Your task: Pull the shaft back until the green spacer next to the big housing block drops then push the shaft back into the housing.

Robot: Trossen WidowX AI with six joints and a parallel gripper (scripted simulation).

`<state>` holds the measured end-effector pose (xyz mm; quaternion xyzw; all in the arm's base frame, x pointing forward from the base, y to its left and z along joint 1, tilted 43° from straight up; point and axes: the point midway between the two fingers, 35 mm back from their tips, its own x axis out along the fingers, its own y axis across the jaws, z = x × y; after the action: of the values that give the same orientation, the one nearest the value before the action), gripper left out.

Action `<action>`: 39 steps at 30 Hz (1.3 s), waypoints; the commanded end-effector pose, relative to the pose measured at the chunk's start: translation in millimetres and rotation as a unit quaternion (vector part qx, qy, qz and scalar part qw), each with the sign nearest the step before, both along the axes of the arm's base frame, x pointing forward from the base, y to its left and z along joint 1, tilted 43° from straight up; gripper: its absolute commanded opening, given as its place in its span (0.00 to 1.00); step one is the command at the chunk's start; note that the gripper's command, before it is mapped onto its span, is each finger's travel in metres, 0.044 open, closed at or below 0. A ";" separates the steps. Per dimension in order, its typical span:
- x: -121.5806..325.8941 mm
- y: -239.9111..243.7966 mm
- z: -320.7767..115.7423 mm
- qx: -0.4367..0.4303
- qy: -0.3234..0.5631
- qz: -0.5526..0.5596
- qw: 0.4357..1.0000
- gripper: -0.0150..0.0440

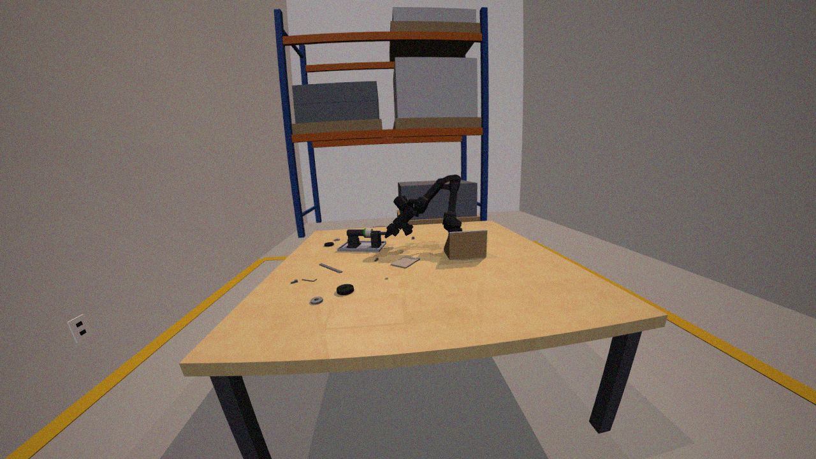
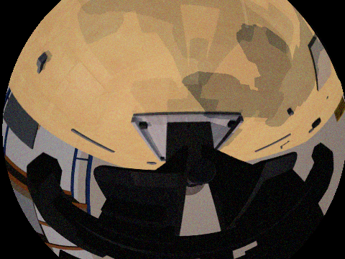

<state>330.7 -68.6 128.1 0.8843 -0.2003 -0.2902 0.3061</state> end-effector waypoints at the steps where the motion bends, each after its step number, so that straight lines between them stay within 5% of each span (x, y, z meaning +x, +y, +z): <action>1: -0.7 0.1 -0.3 0.001 0.000 0.000 1.000 0.25; 39: -4.2 0.4 -1.0 0.001 0.000 0.000 1.000 0.25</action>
<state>327.1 -68.3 127.4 0.8842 -0.2003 -0.2904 0.3062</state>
